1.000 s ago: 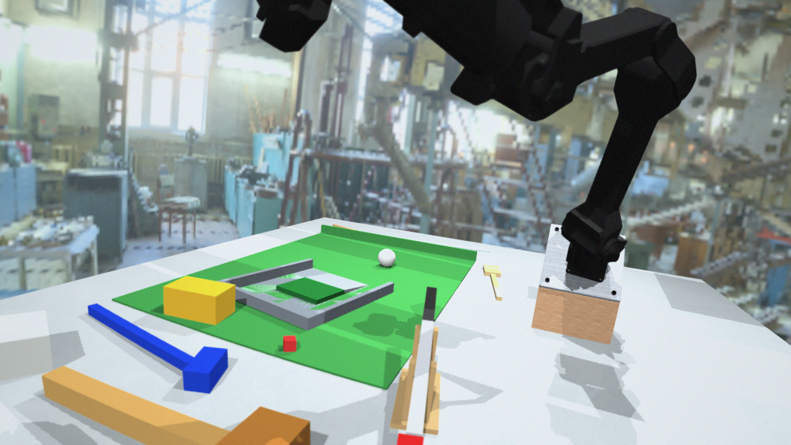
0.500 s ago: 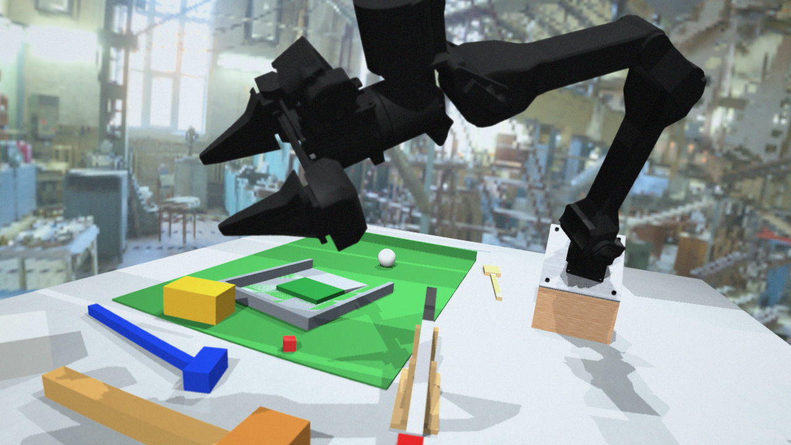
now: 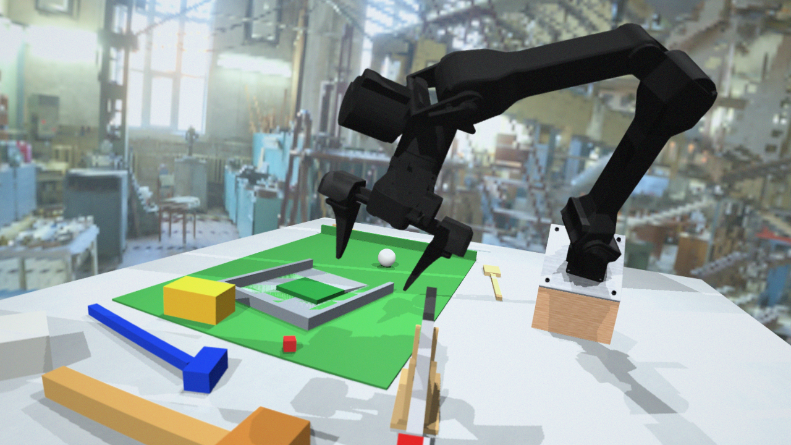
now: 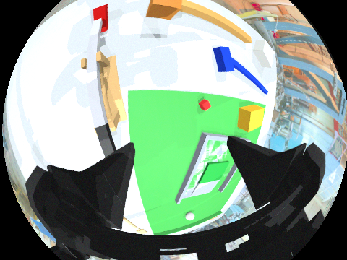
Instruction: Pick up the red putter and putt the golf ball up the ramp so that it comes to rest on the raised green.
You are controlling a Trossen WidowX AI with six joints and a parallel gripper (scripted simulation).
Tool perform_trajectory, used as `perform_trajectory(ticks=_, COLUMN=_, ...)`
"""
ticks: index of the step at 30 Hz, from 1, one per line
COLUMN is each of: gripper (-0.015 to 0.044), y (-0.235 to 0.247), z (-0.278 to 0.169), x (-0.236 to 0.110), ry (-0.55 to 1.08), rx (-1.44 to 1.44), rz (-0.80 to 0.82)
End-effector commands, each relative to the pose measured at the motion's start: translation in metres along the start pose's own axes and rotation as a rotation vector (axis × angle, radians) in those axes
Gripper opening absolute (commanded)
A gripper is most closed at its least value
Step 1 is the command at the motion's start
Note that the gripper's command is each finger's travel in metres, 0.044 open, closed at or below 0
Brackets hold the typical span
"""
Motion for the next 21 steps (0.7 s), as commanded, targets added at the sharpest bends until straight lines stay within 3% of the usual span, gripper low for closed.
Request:
perform_trajectory(ticks=1, gripper=0.0440, y=0.050, z=-0.037, x=-0.016, ry=-0.039, rx=-0.096, rz=0.272)
perform_trajectory(ticks=10, gripper=0.0440, y=0.050, z=-0.038, x=-0.015, ry=-0.051, rx=-0.099, rz=0.293)
perform_trajectory(ticks=21, gripper=0.0440, y=0.057, z=-0.038, x=0.013, ry=-0.052, rx=-0.099, rz=0.292)
Point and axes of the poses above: the point midway between the two fingers, 35 mm back from their tips, its own x axis out along the fingers, its own y axis across the jaws, z = x × y, the point moved 4 cm from there along -x, back along the fingers, and after that the axes turned 1 degree about x, right-handed, at the moved point
